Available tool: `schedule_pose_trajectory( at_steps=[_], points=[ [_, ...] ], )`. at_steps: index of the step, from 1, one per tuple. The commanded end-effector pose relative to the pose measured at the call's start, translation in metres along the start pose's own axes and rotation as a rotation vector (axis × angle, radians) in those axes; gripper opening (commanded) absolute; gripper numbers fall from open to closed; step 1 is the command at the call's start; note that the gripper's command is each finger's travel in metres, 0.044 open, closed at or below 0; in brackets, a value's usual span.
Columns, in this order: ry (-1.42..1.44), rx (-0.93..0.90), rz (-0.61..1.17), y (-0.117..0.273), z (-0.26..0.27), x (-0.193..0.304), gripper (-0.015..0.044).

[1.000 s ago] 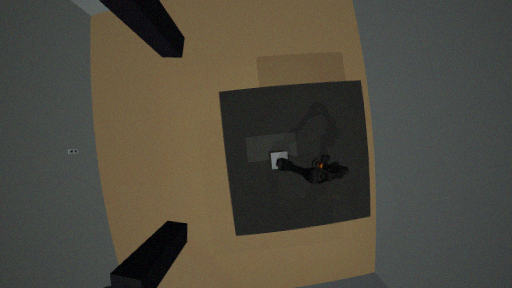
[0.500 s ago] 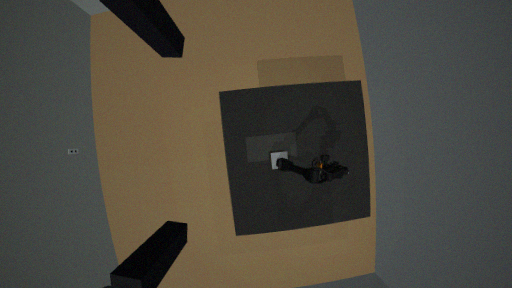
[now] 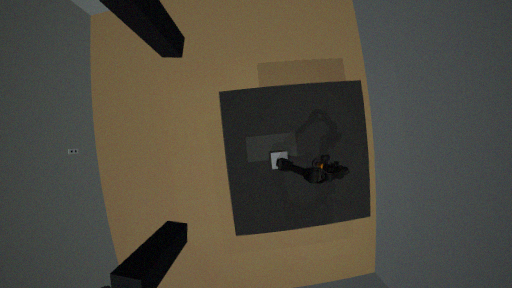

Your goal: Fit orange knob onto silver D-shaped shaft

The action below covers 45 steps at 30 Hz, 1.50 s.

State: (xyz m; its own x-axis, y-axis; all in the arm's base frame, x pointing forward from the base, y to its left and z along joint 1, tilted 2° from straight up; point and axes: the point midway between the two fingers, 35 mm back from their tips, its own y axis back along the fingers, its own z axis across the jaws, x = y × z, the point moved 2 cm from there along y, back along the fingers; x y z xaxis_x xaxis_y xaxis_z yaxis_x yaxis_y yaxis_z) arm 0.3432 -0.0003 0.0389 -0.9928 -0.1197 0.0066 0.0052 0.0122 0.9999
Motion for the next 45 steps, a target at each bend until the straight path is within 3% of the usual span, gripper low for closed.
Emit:
schedule_pose_trajectory(
  at_steps=[1,45],
  points=[
    [0.009,0.004,-0.006,0.0003,-0.0008,-0.0034,0.0],
    [0.061,0.004,-0.006,-0.005,-0.0006,-0.0009,0.0]
  ],
)
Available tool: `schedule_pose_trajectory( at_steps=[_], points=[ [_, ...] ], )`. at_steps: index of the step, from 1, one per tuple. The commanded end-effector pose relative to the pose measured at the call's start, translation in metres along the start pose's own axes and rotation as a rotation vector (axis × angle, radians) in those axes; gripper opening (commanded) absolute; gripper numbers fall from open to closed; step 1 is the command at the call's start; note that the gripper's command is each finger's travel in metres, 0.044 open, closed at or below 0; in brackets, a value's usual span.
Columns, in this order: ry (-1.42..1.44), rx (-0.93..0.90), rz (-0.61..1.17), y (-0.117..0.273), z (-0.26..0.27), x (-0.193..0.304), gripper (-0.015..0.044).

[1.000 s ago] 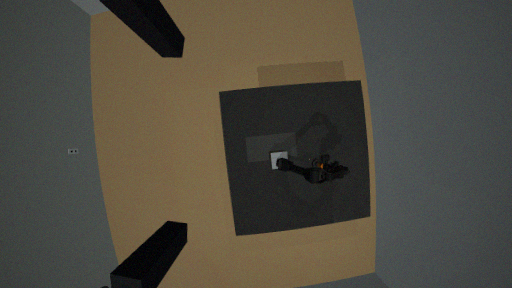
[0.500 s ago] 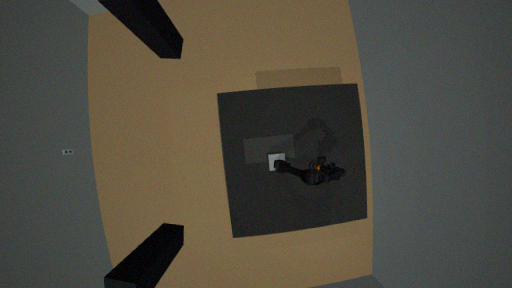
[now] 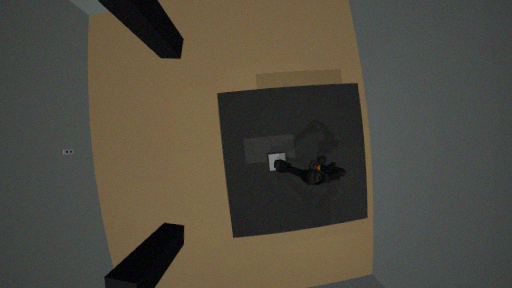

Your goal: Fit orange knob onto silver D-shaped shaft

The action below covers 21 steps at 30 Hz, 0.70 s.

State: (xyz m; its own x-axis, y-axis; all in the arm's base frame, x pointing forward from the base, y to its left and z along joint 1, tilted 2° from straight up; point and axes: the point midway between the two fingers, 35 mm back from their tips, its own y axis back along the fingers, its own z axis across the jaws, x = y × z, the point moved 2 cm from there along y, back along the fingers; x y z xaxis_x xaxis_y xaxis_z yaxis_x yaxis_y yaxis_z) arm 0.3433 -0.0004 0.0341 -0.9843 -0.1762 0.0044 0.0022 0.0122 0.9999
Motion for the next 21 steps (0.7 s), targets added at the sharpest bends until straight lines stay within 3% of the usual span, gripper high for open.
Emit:
schedule_pose_trajectory(
  at_steps=[1,21],
  points=[
    [0.004,0.004,-0.003,-0.0003,-0.0006,-0.0008,0.0],
    [0.007,0.003,-0.003,-0.0072,-0.0001,-0.0004,0.0]
  ],
)
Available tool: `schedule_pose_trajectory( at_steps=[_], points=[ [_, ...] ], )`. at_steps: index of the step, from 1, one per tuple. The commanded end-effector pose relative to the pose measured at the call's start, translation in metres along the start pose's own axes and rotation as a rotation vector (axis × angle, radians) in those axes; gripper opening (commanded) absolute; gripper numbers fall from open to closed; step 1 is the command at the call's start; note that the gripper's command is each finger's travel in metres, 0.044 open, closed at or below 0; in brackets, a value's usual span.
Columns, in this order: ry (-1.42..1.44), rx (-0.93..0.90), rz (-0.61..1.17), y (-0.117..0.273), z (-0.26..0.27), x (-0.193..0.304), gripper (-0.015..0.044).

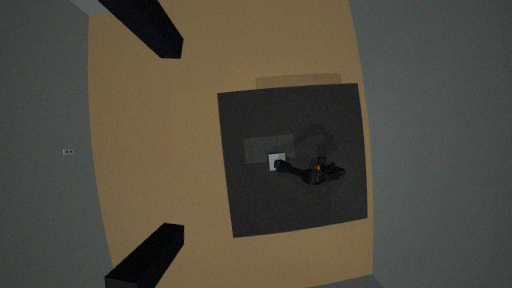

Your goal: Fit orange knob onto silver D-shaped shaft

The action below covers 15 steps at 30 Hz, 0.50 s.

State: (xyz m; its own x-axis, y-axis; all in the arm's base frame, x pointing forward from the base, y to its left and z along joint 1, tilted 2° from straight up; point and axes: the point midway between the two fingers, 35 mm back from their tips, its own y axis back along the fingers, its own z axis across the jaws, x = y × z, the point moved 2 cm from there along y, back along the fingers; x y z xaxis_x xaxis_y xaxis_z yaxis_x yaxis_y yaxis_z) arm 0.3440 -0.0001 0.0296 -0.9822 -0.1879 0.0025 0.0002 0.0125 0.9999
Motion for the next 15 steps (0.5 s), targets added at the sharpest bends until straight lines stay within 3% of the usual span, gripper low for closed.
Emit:
schedule_pose_trajectory(
  at_steps=[1,15],
  points=[
    [-0.005,0.003,-0.001,-0.0035,-0.0003,0.0005,0.0],
    [-0.001,0.0,0.002,-0.0101,-0.0001,0.0005,0.0]
  ],
)
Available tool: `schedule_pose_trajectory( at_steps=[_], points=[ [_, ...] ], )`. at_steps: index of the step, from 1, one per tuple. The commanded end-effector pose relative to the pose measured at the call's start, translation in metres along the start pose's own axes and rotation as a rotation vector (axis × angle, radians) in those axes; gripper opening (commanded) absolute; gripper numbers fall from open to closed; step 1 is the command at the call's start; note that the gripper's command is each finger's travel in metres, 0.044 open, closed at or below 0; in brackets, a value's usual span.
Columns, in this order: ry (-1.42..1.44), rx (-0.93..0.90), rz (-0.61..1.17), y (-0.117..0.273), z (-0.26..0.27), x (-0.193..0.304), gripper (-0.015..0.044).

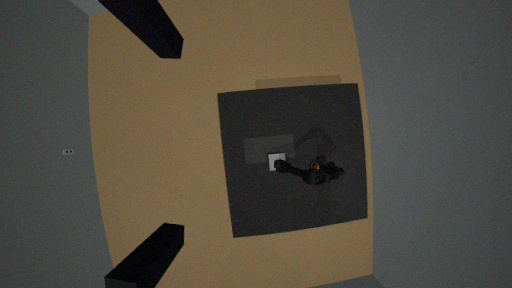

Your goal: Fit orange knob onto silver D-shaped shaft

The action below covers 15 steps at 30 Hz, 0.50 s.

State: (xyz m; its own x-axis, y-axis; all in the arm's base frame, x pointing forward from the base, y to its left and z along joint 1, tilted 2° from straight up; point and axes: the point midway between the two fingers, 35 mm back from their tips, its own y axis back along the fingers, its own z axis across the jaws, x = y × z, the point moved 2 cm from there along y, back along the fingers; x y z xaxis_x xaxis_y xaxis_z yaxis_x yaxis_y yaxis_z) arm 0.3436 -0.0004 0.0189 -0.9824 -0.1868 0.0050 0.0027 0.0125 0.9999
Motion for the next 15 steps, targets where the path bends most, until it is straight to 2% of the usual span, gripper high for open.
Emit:
schedule_pose_trajectory(
  at_steps=[1,4,15],
  points=[
    [0.0,0.0,0.0,0.0006,0.0,0.0,0.0],
    [0.0,0.0,0.0,0.0006,0.0,0.0,0.0],
    [0.0,0.0,0.0,0.0006,0.0,0.0,0.0289]
  ],
)
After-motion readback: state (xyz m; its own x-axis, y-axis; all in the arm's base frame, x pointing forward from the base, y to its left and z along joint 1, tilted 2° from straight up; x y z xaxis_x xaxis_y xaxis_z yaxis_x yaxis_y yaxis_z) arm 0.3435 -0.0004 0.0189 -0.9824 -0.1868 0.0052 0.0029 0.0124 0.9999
